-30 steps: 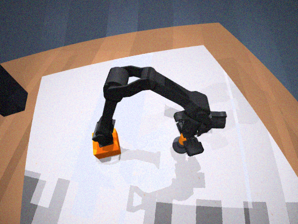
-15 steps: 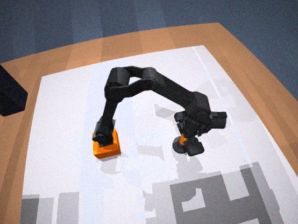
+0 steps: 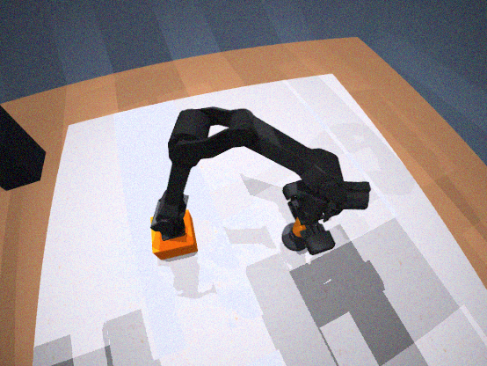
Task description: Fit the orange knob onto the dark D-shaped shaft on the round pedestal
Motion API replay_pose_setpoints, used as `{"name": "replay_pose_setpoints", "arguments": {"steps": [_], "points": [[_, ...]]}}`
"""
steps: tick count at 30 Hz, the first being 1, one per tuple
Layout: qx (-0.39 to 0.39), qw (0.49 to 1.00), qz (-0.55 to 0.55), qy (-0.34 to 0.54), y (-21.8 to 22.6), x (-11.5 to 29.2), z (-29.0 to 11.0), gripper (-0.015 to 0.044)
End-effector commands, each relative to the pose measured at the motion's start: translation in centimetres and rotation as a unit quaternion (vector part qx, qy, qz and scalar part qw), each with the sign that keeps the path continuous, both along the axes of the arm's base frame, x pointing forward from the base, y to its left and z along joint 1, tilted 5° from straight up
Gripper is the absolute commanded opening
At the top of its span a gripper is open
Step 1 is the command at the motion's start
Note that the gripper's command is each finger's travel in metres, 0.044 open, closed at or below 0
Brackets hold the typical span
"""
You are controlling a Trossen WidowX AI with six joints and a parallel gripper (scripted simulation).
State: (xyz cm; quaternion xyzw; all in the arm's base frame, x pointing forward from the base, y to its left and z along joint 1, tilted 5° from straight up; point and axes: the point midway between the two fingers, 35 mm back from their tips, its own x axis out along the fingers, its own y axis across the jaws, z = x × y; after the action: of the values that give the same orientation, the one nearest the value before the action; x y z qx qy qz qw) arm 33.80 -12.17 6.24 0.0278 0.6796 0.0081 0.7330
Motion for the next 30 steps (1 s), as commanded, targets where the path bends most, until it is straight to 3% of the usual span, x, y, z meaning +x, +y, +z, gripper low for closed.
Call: {"name": "replay_pose_setpoints", "arguments": {"steps": [1, 30], "points": [[0.001, 1.000, 0.003, -0.001, 0.15, -0.25, -0.12, 0.0000], [0.000, 1.000, 0.022, -0.002, 0.12, -0.11, -0.44, 0.0000]]}}
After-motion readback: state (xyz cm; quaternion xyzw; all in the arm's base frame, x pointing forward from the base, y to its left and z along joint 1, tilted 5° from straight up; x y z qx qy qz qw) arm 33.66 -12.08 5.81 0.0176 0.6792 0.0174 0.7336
